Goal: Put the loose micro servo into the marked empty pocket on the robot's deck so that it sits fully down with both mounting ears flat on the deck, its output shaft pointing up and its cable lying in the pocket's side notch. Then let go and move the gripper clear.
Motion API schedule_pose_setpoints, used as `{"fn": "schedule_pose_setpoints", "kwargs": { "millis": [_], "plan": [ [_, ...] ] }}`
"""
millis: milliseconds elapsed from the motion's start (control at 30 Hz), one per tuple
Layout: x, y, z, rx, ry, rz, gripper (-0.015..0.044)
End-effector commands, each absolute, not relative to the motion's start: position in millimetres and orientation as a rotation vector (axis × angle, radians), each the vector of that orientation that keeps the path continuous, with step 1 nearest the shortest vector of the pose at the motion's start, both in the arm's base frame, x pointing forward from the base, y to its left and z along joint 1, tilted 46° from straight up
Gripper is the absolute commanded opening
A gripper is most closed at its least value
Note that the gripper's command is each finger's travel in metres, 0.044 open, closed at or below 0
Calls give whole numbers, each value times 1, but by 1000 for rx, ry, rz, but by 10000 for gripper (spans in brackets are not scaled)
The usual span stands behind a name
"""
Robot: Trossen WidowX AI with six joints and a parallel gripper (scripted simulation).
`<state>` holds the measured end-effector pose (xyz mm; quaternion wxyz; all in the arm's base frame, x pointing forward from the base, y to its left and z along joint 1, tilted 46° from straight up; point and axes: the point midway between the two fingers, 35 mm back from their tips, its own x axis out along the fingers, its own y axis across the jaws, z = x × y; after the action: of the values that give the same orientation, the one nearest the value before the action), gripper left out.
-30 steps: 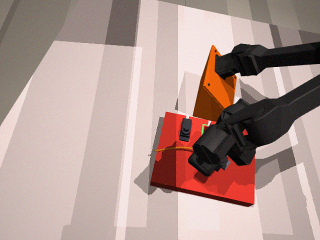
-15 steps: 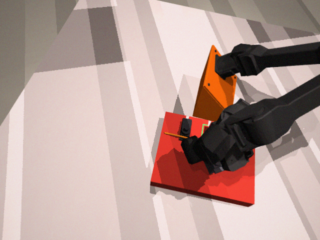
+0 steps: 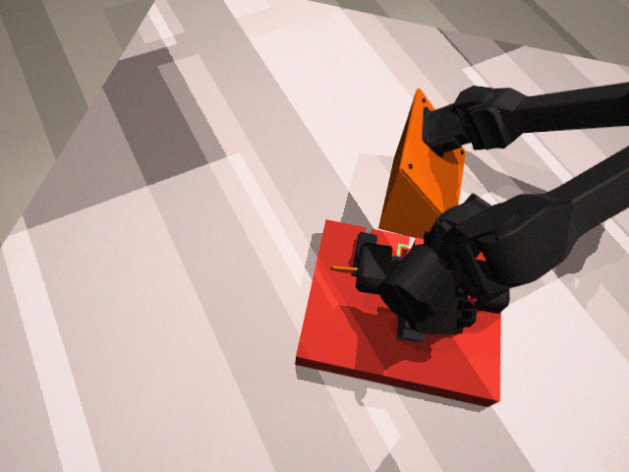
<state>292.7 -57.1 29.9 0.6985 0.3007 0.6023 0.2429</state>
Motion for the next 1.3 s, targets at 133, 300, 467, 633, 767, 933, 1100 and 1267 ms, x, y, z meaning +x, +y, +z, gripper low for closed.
{"fn": "schedule_pose_setpoints", "kwargs": {
  "millis": [133,300,467,633,767,933,1100,1267],
  "plan": [
    [291,-58,29,713,1361,502,0],
    [275,-55,28,714,1362,502,0],
    [254,-52,27,714,1363,502,0],
    [231,-48,26,714,1364,501,0],
    [213,-45,25,715,1365,501,0],
    [191,-41,23,715,1366,501,0],
    [185,-40,22,716,1366,501,0],
    [186,-36,18,716,1366,501,0]
  ]
}}
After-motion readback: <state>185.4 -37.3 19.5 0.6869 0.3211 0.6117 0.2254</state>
